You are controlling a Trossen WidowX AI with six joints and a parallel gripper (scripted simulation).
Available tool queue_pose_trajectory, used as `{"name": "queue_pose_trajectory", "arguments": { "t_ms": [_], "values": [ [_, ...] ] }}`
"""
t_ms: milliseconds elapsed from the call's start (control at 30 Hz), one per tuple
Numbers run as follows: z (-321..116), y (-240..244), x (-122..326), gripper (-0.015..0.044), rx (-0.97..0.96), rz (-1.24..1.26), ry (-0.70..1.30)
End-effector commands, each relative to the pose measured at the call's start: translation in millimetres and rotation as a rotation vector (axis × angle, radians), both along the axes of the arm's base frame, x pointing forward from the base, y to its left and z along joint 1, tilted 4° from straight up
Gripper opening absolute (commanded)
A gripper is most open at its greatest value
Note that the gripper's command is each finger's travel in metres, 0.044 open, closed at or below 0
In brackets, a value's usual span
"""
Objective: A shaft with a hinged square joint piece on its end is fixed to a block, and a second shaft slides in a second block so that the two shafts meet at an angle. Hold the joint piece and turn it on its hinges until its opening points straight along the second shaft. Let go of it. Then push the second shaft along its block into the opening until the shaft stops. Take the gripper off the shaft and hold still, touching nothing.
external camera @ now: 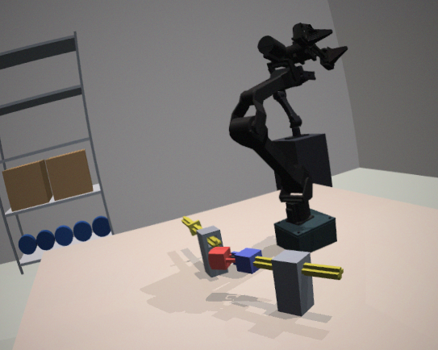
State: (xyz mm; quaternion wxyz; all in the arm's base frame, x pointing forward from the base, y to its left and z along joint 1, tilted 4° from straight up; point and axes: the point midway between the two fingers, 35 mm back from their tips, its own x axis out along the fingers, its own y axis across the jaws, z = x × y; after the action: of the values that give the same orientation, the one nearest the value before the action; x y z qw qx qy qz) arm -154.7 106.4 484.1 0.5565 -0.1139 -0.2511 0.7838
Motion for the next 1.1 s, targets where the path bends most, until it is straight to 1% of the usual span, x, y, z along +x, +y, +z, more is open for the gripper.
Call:
{"name": "queue_pose_trajectory", "arguments": {
  "t_ms": [0,333,600,767,1067],
  "values": [
    [7.9,-21.5,-22.6,0.0440,0.040,0.123,0.008],
    [22.6,-62.6,-54.8,0.0440,0.129,0.328,0.027],
    [28.3,-120.4,-80.1,0.0440,0.182,0.572,0.037],
    [24.5,-150.6,-85.5,0.0440,0.257,0.697,0.006],
    [22.0,-218.7,-89.1,0.0440,0.300,0.955,0.008]
  ]
}}
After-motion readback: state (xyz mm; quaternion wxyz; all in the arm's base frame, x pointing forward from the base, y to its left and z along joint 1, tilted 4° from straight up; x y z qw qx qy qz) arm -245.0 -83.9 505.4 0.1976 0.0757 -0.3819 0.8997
